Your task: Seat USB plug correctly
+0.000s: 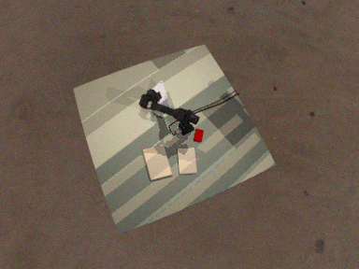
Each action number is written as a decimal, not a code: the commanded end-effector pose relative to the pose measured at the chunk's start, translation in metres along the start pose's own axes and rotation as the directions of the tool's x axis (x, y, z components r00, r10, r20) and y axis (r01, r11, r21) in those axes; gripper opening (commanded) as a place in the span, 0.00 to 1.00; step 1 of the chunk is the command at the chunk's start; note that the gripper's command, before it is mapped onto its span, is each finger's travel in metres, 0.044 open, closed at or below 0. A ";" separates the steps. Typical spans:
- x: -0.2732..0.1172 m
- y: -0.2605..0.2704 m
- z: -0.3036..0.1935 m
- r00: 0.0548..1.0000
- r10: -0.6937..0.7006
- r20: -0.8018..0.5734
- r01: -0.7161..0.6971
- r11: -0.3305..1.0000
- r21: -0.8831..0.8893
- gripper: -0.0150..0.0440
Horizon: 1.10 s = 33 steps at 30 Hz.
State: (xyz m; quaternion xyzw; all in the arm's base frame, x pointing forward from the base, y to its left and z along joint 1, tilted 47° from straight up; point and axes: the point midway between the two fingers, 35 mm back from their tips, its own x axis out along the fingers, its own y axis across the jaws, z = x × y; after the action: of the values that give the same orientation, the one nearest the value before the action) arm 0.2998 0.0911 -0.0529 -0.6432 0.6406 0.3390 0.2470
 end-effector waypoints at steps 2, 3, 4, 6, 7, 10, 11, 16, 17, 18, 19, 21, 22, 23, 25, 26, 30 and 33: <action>0.002 0.000 -0.001 1.000 0.002 -0.004 -0.002 1.000 0.002 0.25; 0.002 0.000 -0.001 1.000 0.002 -0.004 -0.002 1.000 0.002 0.25; 0.002 0.000 -0.001 1.000 0.002 -0.004 -0.002 1.000 0.002 0.25; 0.002 0.000 -0.001 1.000 0.002 -0.004 -0.002 1.000 0.002 0.25; 0.002 0.000 -0.001 1.000 0.002 -0.004 -0.002 1.000 0.002 0.25; 0.002 0.000 -0.001 1.000 0.002 -0.004 -0.002 1.000 0.002 0.25; 0.002 0.000 -0.001 1.000 0.002 -0.004 -0.002 1.000 0.002 0.25; 0.000 0.000 0.000 1.000 0.000 0.000 0.000 1.000 0.000 0.34; 0.000 0.000 0.000 1.000 0.000 0.000 0.000 1.000 0.000 0.39; 0.000 0.000 0.000 1.000 0.000 0.000 0.000 1.000 0.000 0.42; 0.000 0.000 0.000 1.000 0.000 0.000 0.000 1.000 0.000 0.42; 0.000 0.000 0.000 1.000 0.000 0.000 0.000 1.000 0.000 0.42; 0.000 0.000 0.000 1.000 0.000 0.000 0.000 1.000 0.000 0.42; 0.000 0.000 0.000 1.000 0.000 0.000 0.000 1.000 0.000 0.42; 0.000 0.000 0.000 1.000 0.000 0.000 0.000 1.000 0.000 0.42; 0.000 0.000 0.000 1.000 0.000 0.000 0.000 1.000 0.000 0.42; 0.000 0.000 0.000 1.000 0.000 0.000 0.000 1.000 0.000 0.42; 0.000 0.000 0.000 1.000 0.000 0.000 0.000 1.000 0.000 0.42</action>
State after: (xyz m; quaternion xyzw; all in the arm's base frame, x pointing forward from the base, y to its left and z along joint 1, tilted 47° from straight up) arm 0.2999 0.0911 -0.0531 -0.6432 0.6405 0.3389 0.2473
